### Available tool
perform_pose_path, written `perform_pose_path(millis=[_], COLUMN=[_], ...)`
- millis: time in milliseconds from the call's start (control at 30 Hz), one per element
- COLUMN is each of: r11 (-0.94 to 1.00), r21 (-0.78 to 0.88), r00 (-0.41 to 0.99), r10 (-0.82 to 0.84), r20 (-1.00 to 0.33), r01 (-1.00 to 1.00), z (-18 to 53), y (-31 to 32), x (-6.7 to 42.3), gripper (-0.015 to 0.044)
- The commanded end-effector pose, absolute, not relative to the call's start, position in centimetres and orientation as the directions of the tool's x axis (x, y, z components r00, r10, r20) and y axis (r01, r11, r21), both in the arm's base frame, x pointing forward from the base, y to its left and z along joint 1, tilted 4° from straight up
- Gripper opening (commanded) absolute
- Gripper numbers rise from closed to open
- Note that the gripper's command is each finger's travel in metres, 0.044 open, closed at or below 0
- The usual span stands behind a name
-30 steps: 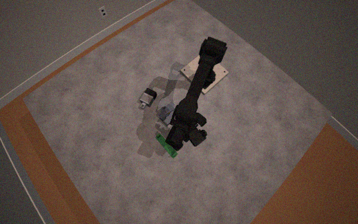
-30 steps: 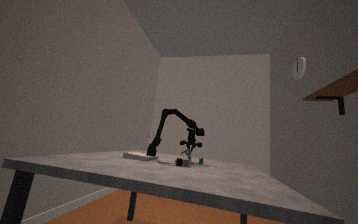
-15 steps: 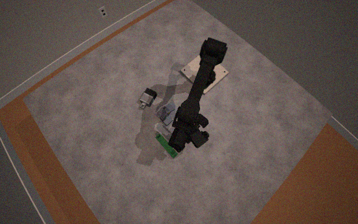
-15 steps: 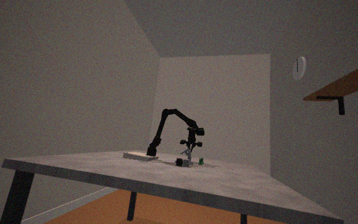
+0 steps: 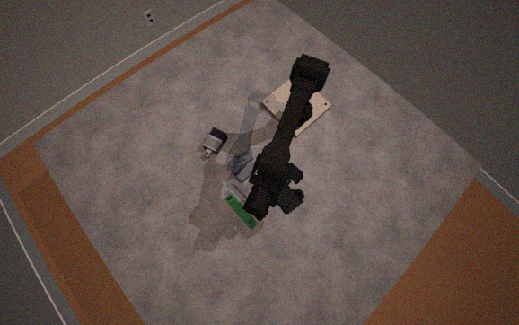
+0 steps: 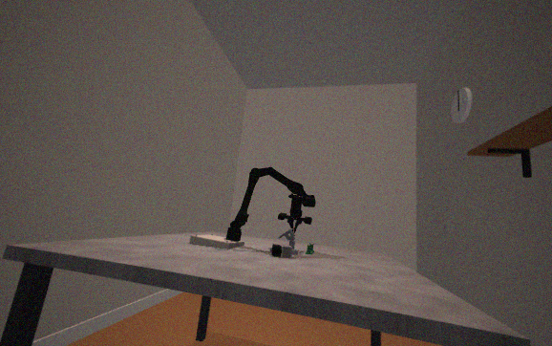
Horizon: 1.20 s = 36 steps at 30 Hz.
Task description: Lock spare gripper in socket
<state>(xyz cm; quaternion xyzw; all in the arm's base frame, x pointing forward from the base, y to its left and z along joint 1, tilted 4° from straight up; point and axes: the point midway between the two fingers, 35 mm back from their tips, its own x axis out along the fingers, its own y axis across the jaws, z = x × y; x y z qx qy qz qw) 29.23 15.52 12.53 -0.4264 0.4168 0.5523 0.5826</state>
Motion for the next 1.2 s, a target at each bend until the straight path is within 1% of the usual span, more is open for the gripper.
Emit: perform_pose_path(millis=[0,1167], r11=[0.026,0.072], r21=[-0.038,-0.042], r00=[0.044,0.061], r10=[0.289,0.291], r20=[-0.956,-0.955], r01=[-0.999,-0.997], z=[12.5,14.5], y=[15.5,18.7], x=[29.3,38.7], gripper=[0.0000,0.0000])
